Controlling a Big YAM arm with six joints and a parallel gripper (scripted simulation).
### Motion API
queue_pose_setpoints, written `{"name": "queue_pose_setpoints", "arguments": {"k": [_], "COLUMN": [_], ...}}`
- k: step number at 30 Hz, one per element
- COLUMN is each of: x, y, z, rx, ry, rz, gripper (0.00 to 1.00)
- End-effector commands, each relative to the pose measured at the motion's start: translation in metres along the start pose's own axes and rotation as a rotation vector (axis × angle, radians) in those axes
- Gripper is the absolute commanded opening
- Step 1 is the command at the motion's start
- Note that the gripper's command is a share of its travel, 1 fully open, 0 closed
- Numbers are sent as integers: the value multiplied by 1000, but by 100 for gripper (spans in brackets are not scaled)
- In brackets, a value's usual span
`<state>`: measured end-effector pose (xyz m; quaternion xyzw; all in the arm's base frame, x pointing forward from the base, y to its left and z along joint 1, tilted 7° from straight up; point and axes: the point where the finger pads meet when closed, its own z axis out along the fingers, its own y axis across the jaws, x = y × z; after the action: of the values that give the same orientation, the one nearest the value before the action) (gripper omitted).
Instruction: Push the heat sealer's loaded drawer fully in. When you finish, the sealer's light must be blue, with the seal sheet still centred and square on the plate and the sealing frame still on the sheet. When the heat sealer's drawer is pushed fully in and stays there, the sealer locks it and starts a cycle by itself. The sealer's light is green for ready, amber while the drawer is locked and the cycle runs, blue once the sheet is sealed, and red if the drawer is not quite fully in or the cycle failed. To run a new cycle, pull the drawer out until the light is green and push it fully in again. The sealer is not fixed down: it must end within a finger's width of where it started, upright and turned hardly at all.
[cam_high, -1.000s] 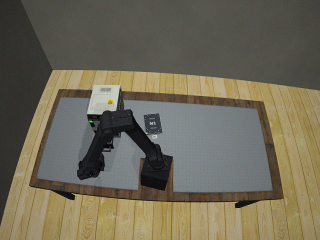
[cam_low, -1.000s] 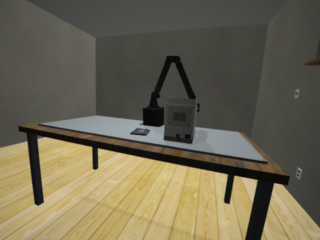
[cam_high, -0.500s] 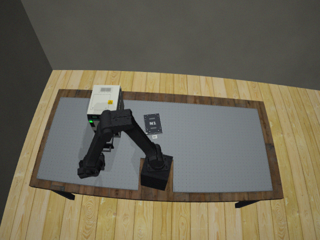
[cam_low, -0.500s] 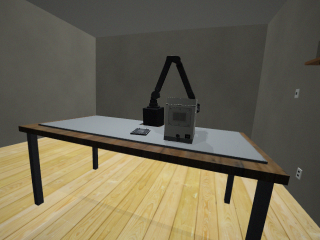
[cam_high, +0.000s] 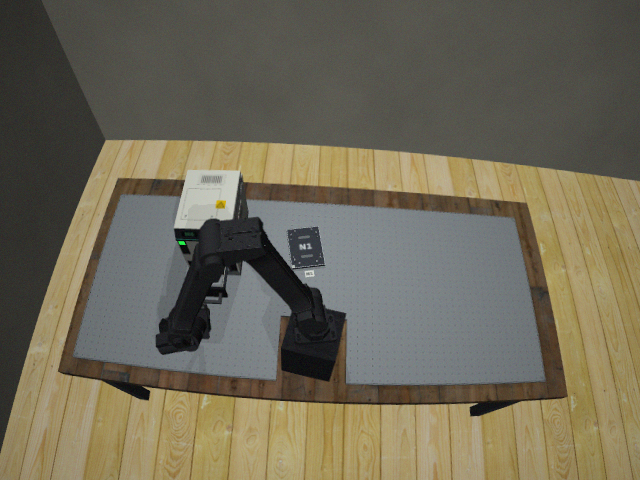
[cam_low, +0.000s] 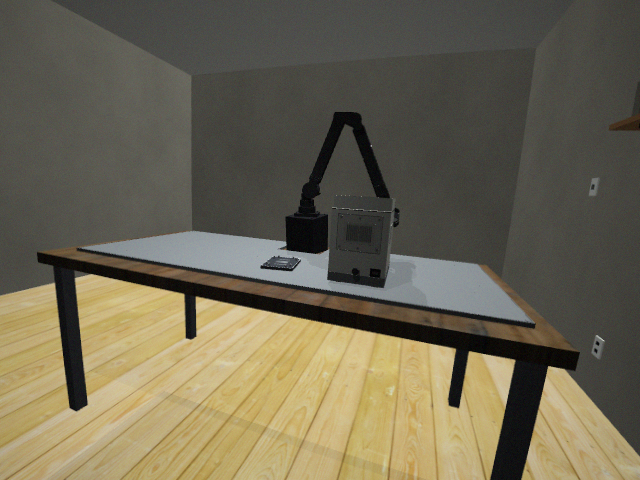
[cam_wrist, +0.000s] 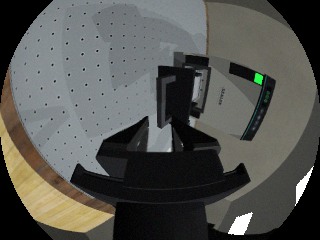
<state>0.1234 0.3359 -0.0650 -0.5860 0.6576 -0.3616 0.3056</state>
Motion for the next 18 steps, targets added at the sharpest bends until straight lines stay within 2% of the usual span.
{"name": "queue_pose_setpoints", "arguments": {"k": [1,18], "x": [5,5], "y": [1,1], "z": [11,21], "rx": [3,2], "ry": [16,16], "rz": [-10,-10], "gripper": [30,30]}}
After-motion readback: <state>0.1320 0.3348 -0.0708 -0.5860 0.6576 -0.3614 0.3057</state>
